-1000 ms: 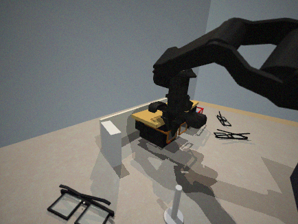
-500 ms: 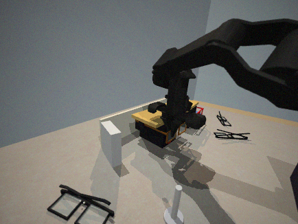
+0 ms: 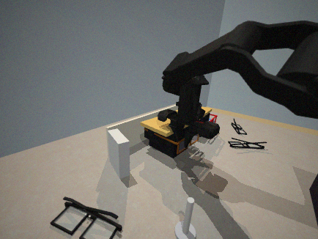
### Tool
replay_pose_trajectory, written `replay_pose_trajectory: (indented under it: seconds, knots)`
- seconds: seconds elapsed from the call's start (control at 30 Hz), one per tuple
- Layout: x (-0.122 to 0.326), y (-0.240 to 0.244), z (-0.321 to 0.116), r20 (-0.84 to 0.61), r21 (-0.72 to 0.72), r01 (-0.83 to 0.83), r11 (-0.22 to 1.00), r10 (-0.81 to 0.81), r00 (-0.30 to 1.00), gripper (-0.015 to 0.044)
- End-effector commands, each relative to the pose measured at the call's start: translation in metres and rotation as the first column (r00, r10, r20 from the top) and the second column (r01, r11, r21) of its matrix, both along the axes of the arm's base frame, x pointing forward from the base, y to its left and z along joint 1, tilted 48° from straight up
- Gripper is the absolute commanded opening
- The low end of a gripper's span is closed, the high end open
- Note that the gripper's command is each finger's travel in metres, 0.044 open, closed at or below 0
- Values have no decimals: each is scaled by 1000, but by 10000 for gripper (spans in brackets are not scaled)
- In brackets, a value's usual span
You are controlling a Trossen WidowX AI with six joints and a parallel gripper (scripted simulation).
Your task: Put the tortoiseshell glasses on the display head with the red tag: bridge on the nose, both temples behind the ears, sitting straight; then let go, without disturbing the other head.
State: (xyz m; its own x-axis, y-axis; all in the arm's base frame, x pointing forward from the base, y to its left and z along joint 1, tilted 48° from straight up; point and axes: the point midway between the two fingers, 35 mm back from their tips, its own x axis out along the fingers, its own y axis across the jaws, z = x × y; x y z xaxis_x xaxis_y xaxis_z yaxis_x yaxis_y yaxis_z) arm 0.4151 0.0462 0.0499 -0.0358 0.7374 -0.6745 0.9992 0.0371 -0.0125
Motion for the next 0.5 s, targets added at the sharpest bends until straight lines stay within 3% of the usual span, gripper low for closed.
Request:
replay_pose_trajectory:
  seconds: [0.0, 0.47]
  knots:
    - [0, 0, 0, 1, 0, 0, 1000, 0, 1000, 107]
    - [-1, -27, 23, -8, 6, -3, 1000, 3, 1000, 107]
